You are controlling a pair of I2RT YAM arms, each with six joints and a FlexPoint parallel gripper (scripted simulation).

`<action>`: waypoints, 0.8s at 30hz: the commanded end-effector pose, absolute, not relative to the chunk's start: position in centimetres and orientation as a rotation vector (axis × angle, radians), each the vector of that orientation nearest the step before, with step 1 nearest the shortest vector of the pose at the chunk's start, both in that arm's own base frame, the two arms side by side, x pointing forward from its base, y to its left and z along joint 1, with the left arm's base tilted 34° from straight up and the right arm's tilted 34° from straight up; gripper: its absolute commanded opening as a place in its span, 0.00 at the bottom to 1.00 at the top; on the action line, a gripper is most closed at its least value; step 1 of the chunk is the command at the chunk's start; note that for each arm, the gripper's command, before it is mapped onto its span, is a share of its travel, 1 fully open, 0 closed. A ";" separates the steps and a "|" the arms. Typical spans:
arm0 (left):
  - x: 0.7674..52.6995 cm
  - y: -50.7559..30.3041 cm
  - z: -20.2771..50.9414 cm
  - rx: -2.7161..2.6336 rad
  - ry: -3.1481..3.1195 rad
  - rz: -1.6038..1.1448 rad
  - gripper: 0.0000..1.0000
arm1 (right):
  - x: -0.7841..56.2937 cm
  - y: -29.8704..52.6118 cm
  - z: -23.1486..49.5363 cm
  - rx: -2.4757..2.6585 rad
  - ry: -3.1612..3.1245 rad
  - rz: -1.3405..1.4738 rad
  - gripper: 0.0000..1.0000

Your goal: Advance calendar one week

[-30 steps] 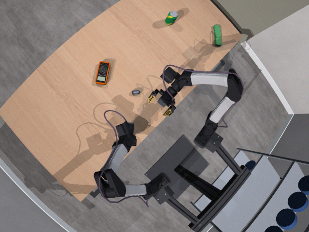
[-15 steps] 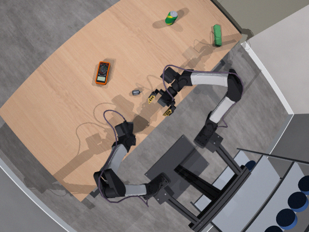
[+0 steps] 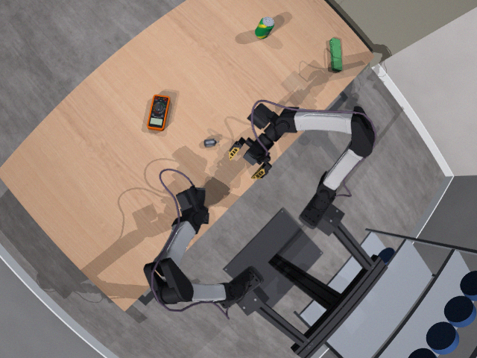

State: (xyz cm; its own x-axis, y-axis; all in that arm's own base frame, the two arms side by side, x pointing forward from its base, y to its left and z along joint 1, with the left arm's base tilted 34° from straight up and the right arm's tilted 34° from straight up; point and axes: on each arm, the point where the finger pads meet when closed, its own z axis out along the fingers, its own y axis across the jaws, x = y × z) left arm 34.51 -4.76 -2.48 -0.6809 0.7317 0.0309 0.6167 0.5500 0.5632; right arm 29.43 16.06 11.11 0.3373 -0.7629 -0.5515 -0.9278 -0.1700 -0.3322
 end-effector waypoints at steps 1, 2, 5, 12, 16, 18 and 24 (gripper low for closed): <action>34.8 -4.9 -1.8 1.122 2.608 0.829 0.19 | 30.2 16.1 12.0 -1.989 1.454 0.314 1.00; 34.8 -4.9 -1.8 1.122 2.608 0.829 0.19 | 30.2 16.1 12.0 -1.989 1.454 0.314 1.00; 34.8 -4.9 -1.9 1.122 2.608 0.826 0.19 | 30.2 16.1 12.0 -1.989 1.454 0.314 1.00; 34.9 -4.9 -1.9 1.127 2.609 0.827 0.19 | 30.2 16.1 12.0 -1.989 1.455 0.315 1.00; 34.9 -4.9 -1.9 1.124 2.607 0.826 0.19 | 30.2 16.1 12.0 -1.989 1.455 0.315 1.00; 35.0 -4.9 -1.9 1.123 2.606 0.826 0.19 | 30.2 16.1 12.0 -1.989 1.455 0.315 1.00; 35.0 -5.3 -2.0 1.106 2.568 0.824 0.19 | 30.2 16.1 12.0 -1.989 1.455 0.315 1.00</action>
State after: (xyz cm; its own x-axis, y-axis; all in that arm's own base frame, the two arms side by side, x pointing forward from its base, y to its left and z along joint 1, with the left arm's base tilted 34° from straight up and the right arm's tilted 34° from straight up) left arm 34.87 -4.79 -1.93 -0.6960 0.7173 0.0327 0.6049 0.5612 0.5649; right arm 29.40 16.05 11.10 0.3366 -0.7631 -0.5517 -0.9282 -0.1701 -0.3310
